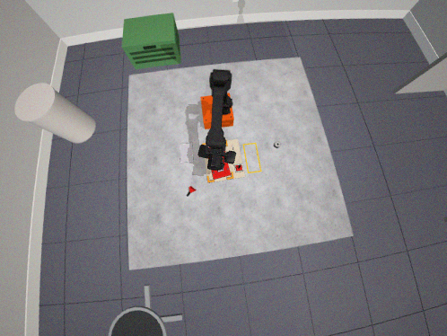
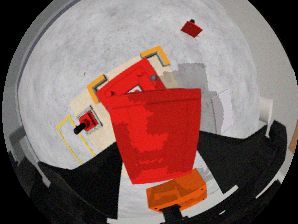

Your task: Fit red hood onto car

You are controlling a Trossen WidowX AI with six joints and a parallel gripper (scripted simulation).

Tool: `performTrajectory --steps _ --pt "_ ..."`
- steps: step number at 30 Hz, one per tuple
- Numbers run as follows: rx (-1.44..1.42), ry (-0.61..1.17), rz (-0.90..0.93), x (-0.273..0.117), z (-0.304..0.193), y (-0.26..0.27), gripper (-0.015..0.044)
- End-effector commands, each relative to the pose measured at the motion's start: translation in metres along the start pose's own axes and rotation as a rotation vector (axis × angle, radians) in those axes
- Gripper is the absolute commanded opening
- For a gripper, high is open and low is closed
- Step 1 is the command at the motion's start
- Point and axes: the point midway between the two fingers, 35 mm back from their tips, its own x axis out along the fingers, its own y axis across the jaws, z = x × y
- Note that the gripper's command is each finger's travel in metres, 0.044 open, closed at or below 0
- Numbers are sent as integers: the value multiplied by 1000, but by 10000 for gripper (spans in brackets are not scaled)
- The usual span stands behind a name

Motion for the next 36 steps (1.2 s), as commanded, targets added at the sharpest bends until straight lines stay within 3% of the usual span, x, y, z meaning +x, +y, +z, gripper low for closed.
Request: performTrajectory --steps 1,16,24,36 --pt "-103 3 5 0 5 4 0" --pt "-471 2 9 1 22 17 0" --pt "-487 2 9 3 22 16 0" --pt "-487 2 9 51 22 17 0"
